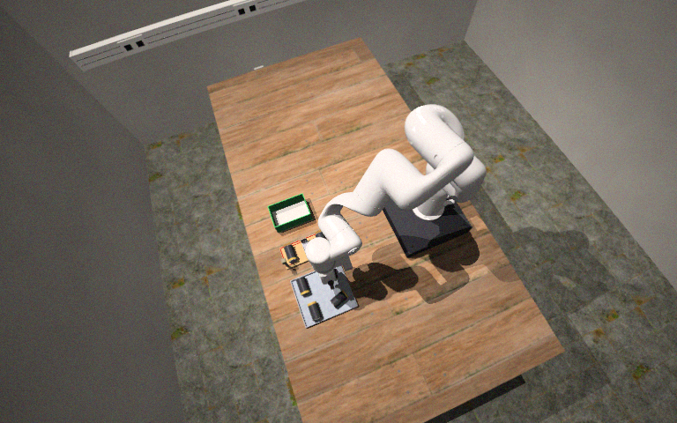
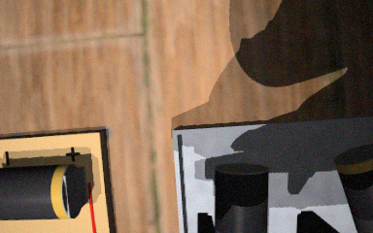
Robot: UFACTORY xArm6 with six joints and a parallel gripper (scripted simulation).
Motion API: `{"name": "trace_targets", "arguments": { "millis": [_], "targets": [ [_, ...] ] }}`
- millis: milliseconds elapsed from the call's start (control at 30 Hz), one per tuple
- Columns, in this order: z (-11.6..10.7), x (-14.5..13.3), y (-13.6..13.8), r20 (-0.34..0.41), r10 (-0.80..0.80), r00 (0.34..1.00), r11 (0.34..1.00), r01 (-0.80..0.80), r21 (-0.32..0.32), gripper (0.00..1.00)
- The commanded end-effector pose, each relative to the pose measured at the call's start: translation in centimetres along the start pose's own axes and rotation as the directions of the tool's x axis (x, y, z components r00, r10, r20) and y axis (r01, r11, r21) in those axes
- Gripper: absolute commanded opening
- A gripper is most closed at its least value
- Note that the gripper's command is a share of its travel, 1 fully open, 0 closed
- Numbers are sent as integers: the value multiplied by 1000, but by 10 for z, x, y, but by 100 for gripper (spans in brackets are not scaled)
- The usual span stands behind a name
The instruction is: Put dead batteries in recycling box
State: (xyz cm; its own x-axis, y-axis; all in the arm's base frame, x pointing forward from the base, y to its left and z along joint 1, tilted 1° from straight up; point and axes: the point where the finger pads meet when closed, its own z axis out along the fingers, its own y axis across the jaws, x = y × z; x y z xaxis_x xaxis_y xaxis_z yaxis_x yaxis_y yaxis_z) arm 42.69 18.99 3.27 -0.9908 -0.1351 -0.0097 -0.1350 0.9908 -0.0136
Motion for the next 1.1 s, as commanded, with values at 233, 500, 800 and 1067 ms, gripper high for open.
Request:
{"name": "trace_targets", "arguments": {
  "millis": [233, 500, 800, 1067],
  "targets": [
    [-1, -2, 0, 4, 0, 1000, 1000, 0, -1, 51],
    [21, -2, 0, 4, 0, 1000, 1000, 0, -1, 51],
    [34, -2, 1, 4, 0, 1000, 1000, 0, -1, 51],
    [41, -2, 1, 4, 0, 1000, 1000, 0, -1, 51]
  ]
}}
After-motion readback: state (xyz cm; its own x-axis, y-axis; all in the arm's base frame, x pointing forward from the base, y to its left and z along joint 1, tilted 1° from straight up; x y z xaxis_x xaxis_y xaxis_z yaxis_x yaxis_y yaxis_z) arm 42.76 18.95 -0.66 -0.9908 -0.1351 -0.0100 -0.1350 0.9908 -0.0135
